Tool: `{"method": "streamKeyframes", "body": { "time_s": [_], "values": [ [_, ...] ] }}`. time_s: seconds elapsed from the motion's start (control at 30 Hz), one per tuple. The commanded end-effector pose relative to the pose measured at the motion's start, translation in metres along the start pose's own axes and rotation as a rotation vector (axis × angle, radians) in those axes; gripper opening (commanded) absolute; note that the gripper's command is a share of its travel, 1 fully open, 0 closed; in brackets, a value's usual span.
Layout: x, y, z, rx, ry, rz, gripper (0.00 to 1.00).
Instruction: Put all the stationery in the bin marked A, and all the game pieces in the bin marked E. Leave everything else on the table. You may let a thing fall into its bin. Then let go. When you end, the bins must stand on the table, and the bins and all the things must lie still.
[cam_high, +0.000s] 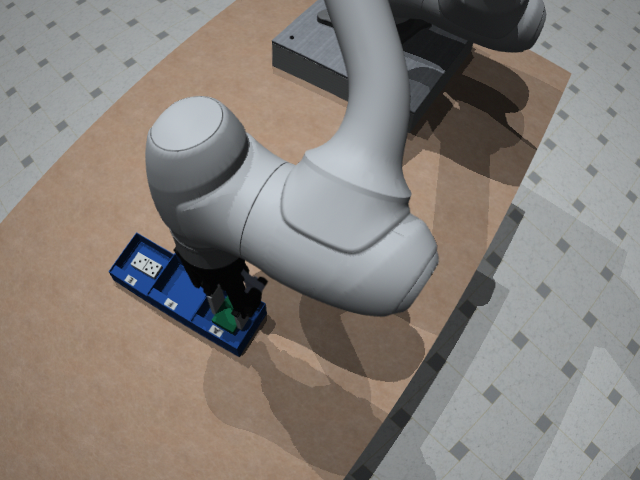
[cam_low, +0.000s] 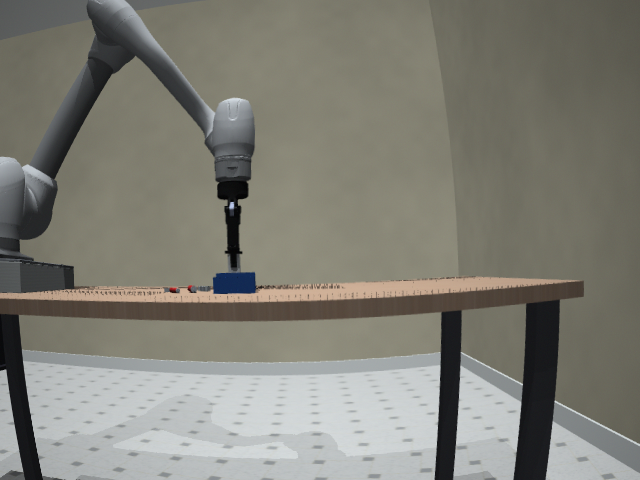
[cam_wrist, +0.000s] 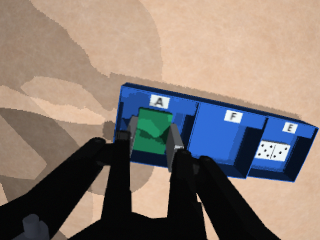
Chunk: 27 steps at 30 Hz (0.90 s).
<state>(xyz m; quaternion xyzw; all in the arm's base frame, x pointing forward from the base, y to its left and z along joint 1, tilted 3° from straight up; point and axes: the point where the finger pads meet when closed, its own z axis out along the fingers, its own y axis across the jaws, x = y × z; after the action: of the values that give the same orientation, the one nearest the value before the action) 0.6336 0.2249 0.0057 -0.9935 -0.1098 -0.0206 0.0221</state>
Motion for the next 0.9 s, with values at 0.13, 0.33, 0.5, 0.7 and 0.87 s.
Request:
{"method": "streamKeyframes", "body": {
  "time_s": [0.13,0.33,0.5,0.7,0.87],
  "values": [
    [-0.0008,0.0002,0.0003,0.0,0.0,0.0,0.21],
    [-0.0009,0.0003,0.0003,0.0,0.0,0.0,0.28],
    [-0.0009,0.0003,0.0003,0.0,0.0,0.0,0.28],
    [-0.0009,0.0003,0.0003,0.0,0.0,0.0,0.28],
    [-0.0009,0.0003,-0.0023,0.0,0.0,0.0,0.28]
  ]
}}
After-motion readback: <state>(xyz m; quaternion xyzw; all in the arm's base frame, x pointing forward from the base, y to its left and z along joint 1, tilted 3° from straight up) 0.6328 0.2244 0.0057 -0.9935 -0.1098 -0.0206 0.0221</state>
